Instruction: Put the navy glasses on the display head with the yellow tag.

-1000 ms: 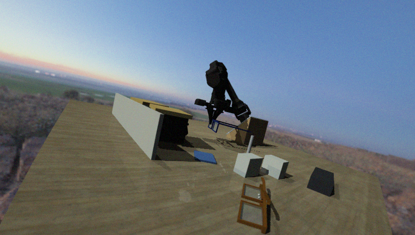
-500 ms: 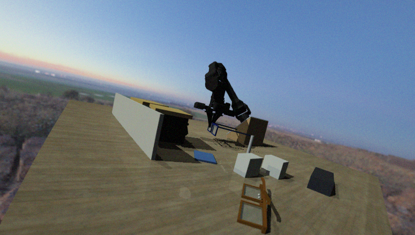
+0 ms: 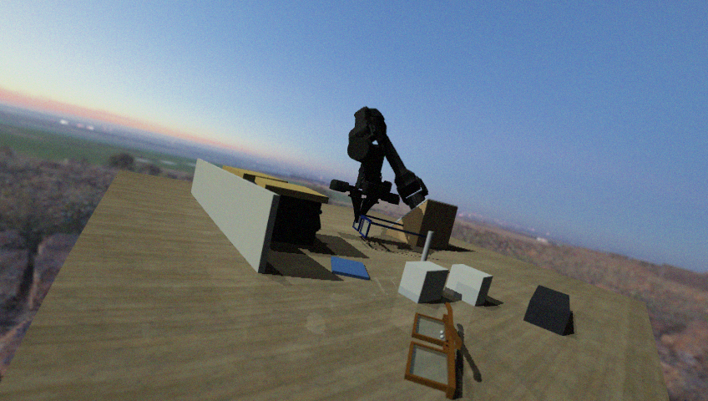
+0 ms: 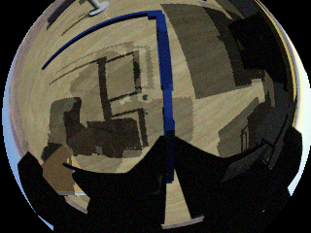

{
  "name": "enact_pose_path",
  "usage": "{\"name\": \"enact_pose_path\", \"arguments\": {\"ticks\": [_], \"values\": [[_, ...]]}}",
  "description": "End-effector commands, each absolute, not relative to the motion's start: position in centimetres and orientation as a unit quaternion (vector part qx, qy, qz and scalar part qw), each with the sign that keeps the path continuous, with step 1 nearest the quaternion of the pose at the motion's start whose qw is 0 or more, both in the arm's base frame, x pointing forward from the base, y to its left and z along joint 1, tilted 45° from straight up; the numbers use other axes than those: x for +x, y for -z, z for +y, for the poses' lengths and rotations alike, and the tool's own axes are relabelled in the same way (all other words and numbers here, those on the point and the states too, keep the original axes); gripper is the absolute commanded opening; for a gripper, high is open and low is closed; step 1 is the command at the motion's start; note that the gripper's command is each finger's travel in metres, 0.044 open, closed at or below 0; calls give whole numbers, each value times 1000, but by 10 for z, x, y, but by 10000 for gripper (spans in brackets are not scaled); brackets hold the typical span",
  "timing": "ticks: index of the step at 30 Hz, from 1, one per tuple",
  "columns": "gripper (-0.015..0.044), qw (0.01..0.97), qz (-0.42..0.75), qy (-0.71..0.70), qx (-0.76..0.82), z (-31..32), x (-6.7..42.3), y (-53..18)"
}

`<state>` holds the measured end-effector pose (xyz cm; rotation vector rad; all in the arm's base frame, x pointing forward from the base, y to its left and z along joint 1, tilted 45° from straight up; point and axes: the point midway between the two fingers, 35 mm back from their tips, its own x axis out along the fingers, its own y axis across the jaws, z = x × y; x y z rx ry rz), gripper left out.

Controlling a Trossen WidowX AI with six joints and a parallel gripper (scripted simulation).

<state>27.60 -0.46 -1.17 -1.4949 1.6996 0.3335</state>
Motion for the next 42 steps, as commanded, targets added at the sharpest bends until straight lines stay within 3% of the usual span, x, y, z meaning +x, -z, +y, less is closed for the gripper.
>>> {"name": "enact_pose_path", "arguments": {"ticks": [1, 20, 24, 42], "values": [[0, 410, 678, -133, -596, -9, 274, 15], [0, 409, 678, -132, -597, -22, 272, 25], [105, 413, 677, -131, -595, -19, 274, 24], [107, 411, 678, -132, -596, -14, 268, 22]]}}
